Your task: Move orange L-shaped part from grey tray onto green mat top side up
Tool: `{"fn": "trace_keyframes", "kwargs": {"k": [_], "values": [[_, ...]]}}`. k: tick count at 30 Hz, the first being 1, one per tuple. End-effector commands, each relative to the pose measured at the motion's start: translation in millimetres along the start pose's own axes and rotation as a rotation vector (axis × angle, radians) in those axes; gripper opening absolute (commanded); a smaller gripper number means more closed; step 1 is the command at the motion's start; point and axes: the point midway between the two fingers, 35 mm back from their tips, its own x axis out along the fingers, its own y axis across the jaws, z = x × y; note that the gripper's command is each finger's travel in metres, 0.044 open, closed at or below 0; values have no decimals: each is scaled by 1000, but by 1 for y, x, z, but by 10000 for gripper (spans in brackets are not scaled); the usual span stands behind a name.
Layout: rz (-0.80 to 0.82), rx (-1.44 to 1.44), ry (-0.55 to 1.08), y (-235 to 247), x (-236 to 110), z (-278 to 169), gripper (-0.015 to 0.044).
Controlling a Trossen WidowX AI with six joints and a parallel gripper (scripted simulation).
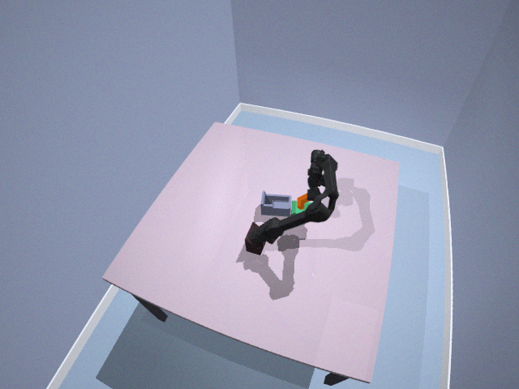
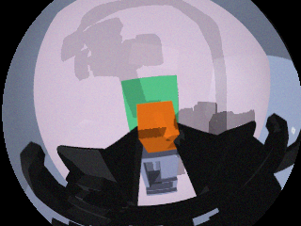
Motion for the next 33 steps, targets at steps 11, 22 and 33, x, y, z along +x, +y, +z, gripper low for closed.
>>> {"fn": "trace_keyframes", "kwargs": {"k": [11,22,33], "values": [[-8,-8,-5,-1,22,0,0],[-8,-8,-6,-1,39,0,0],[-9,-7,-7,-2,54,1,0]]}}
